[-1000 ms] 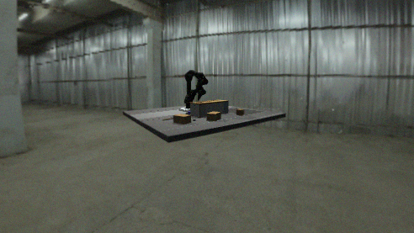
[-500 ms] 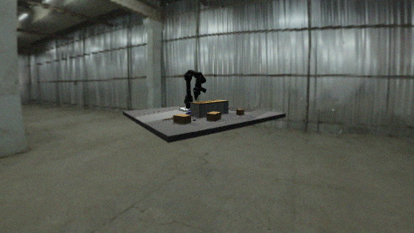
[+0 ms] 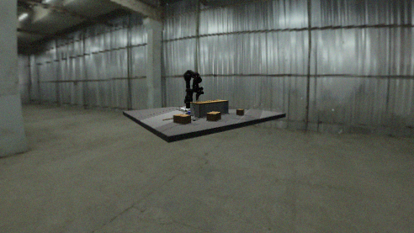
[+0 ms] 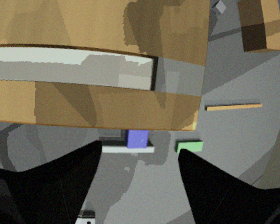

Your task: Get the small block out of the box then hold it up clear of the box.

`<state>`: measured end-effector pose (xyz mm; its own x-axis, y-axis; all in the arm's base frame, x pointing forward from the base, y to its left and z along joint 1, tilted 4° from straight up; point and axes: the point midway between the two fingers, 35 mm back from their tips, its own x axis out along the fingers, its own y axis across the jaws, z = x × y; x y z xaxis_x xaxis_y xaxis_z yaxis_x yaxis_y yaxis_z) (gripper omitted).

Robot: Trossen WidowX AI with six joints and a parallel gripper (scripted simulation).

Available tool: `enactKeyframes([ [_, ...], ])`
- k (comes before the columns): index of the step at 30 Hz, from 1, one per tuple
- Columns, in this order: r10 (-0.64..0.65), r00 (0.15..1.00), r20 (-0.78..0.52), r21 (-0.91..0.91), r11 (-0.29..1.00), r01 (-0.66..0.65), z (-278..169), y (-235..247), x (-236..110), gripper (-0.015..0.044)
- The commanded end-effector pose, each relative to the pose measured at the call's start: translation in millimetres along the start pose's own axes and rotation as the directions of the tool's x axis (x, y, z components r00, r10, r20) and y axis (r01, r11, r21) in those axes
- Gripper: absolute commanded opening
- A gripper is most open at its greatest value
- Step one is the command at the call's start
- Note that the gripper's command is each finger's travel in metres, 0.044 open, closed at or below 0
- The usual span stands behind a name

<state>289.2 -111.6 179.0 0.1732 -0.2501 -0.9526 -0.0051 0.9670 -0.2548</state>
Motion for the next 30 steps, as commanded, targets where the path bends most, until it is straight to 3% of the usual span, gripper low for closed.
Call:
enactKeyframes([
  [1,0.087,0.991,0.105,0.818,0.558,-0.136,-11,-12,-5,0.0285],
  [8,0.112,0.984,0.137,0.968,0.196,-0.157,-15,-17,-5,0.0285],
  [15,0.136,0.975,0.175,0.969,-0.198,-0.147,-20,-21,-6,0.0285],
  [23,0.157,0.963,0.22,0.795,-0.601,-0.083,-25,-27,-7,0.0285],
  [30,0.171,0.951,0.259,0.52,-0.854,0.012,-29,-31,-8,0.0285],
])
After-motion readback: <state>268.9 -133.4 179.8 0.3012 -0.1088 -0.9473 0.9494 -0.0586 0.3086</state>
